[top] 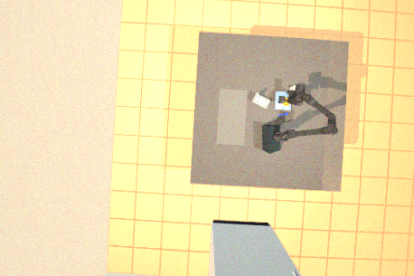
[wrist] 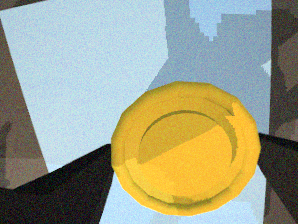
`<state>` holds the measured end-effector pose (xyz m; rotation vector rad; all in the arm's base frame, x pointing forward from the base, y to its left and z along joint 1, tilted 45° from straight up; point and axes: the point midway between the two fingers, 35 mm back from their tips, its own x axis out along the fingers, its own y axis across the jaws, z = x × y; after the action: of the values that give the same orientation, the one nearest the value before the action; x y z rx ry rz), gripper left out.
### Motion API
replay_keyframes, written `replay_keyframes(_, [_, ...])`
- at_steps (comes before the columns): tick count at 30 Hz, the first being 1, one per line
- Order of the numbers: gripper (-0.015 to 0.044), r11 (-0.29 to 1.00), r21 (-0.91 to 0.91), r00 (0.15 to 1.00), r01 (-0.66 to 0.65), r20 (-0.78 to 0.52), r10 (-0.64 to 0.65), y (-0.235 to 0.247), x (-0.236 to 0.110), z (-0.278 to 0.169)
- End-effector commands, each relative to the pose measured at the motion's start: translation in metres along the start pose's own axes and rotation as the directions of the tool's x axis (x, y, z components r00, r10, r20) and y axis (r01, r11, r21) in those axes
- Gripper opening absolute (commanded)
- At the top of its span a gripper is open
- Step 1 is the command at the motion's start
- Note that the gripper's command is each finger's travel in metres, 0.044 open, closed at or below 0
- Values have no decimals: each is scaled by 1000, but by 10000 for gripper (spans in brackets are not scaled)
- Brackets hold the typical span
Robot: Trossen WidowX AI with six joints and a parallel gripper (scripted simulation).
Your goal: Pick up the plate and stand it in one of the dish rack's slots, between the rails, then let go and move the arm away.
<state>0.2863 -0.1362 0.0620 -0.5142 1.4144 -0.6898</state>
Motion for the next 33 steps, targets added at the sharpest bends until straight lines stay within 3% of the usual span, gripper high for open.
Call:
replay_keyframes(1, [222, 1000, -3, 1000, -5, 0, 5, 2, -6, 2])
replay_keyframes(10, [0, 1000, -4, 1000, -21, 0, 21, 7, -49, 12])
replay_keyframes(33, [0, 1000, -4, 1000, -18, -1, 18, 11, -151, 17])
